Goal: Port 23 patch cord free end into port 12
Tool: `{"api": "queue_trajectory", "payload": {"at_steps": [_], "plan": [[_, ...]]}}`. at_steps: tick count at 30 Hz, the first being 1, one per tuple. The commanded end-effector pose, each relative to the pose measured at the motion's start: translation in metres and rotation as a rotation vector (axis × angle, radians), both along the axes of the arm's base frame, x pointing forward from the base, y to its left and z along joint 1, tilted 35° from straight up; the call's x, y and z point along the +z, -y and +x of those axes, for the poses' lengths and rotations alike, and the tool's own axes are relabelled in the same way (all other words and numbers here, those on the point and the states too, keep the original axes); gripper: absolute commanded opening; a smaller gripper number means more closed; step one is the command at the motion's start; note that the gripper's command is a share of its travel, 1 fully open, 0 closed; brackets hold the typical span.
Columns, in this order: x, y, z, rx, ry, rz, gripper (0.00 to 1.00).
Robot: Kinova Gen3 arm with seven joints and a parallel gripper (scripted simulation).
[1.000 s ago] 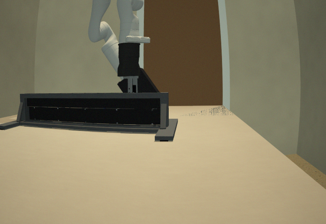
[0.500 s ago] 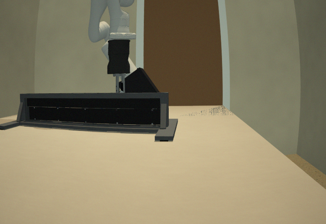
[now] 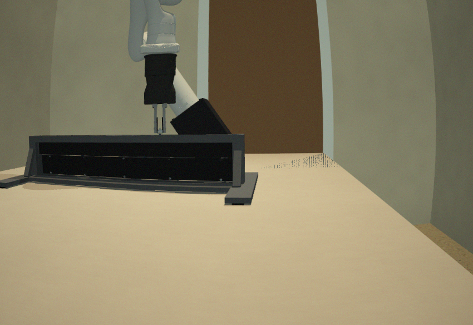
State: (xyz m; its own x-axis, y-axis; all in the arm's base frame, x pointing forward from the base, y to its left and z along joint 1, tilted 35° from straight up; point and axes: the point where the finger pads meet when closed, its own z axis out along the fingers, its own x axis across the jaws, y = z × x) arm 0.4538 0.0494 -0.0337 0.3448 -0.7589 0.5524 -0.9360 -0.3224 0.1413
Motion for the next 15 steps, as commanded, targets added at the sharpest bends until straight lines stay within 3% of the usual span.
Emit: {"api": "queue_trajectory", "payload": {"at_steps": [1,15], "plan": [[0.008,0.005,0.008,-0.05,0.032,0.004,0.0],[0.021,0.015,0.025,-0.147,0.096,0.013,0.0]]}}
